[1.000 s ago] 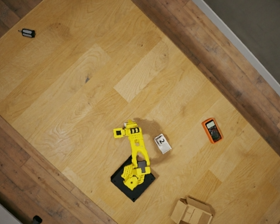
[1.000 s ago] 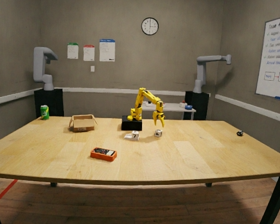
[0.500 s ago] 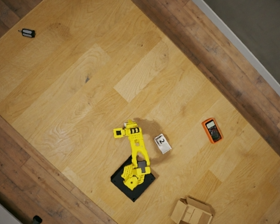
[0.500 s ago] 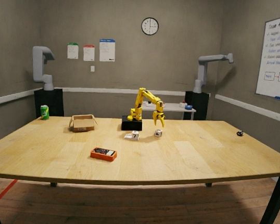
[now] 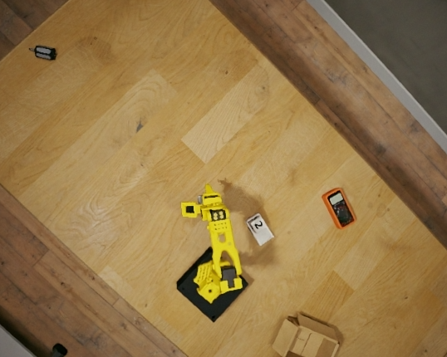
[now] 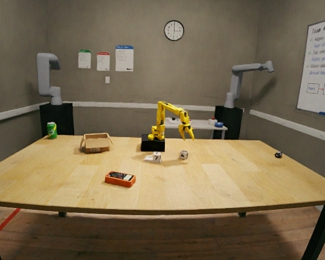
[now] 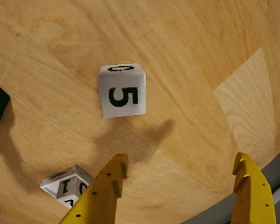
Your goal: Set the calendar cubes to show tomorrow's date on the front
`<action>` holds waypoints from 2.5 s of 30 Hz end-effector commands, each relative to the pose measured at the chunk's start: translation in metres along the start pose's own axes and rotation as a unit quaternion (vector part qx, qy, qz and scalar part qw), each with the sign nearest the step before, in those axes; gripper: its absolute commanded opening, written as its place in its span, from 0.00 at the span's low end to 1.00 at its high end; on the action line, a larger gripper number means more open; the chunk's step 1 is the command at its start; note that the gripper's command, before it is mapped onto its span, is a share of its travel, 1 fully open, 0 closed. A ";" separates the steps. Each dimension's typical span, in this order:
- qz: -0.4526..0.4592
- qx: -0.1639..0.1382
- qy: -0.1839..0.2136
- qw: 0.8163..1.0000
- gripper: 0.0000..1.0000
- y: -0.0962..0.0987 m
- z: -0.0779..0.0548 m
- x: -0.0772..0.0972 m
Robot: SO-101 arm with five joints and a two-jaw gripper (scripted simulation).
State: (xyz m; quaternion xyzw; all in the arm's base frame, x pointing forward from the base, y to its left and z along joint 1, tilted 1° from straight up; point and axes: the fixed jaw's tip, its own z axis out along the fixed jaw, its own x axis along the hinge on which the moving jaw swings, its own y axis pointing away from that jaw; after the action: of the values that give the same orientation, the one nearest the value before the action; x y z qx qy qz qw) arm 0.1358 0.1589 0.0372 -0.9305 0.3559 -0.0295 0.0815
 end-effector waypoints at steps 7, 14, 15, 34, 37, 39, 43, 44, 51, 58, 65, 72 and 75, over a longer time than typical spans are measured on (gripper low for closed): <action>-0.002 0.119 -0.005 0.993 0.35 -0.022 -0.043 -0.003; -0.002 0.149 -0.006 0.989 0.35 -0.026 -0.054 -0.003; -0.002 0.149 -0.006 0.989 0.35 -0.026 -0.054 -0.003; 0.044 0.149 -0.014 0.988 0.35 -0.027 -0.053 -0.005; 0.071 0.148 -0.019 0.986 0.35 -0.028 -0.053 -0.006; 0.093 0.147 -0.023 0.984 0.35 -0.028 -0.052 -0.007; 0.147 0.146 -0.032 0.978 0.35 -0.030 -0.051 -0.009; 0.162 0.145 -0.035 0.976 0.35 -0.030 -0.051 -0.010; 0.244 0.141 -0.049 0.958 0.35 -0.032 -0.049 -0.013; 0.370 0.131 -0.070 0.917 0.35 -0.036 -0.047 -0.019; 0.490 0.118 -0.090 0.859 0.35 -0.041 -0.044 -0.024; 0.563 0.108 -0.102 0.813 0.35 -0.044 -0.043 -0.028; 0.600 0.103 -0.107 0.786 0.35 -0.045 -0.042 -0.029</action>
State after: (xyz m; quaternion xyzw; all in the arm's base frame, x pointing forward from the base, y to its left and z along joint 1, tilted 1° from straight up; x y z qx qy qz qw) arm 0.1393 0.2003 0.0856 -0.5509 0.8025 0.0742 0.2169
